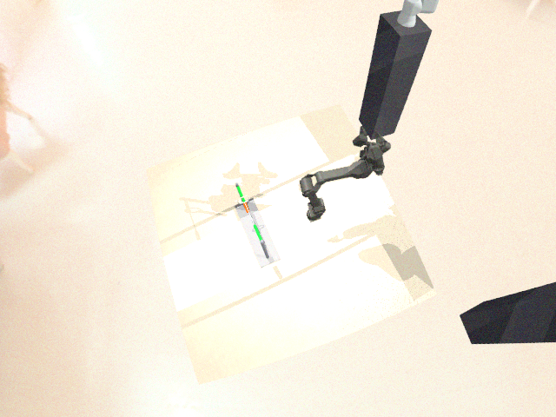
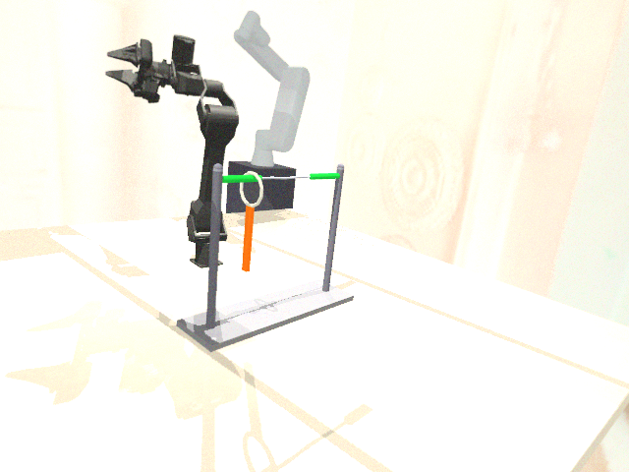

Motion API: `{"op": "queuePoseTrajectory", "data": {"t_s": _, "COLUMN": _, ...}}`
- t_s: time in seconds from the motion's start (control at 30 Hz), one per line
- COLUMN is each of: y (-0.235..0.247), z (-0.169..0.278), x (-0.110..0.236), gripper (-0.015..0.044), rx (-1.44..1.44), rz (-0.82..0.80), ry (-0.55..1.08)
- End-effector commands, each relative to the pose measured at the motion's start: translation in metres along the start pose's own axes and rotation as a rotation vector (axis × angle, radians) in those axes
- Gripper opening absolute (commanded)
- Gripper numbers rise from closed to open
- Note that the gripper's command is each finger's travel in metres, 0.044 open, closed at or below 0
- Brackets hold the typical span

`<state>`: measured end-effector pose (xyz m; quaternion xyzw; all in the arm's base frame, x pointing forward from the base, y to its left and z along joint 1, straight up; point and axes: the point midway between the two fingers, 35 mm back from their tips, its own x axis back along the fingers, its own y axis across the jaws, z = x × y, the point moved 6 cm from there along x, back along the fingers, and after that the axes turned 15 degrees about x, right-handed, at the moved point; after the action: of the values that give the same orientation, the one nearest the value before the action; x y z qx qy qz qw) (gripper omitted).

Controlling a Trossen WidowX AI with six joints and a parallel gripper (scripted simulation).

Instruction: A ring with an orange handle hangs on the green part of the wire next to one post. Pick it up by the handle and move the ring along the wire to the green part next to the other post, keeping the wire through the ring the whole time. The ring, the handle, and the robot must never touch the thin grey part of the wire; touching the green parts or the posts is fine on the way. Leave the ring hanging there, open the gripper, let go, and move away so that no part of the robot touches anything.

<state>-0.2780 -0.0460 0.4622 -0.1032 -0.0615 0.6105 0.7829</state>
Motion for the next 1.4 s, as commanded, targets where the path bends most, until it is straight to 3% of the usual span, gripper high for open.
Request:
{"op": "queuePoseTrajectory", "data": {"t_s": 0.0, "y": 0.0, "z": 0.0, "x": 0.001, "gripper": 0.0374, "rx": -0.002, "rz": -0.003, "ry": 0.001}}
{"op": "queuePoseTrajectory", "data": {"t_s": 0.27, "y": 0.016, "z": -0.002, "x": 0.045, "gripper": 0.0164, "rx": -0.112, "rz": -0.179, "ry": 0.063}}
{"op": "queuePoseTrajectory", "data": {"t_s": 0.83, "y": 0.021, "z": -0.018, "x": 0.18, "gripper": 0.016, "rx": -0.411, "rz": -0.653, "ry": 0.359}}
{"op": "queuePoseTrajectory", "data": {"t_s": 1.37, "y": -0.033, "z": -0.05, "x": 0.303, "gripper": 0.016, "rx": -0.63, "rz": -1.035, "ry": 0.814}}
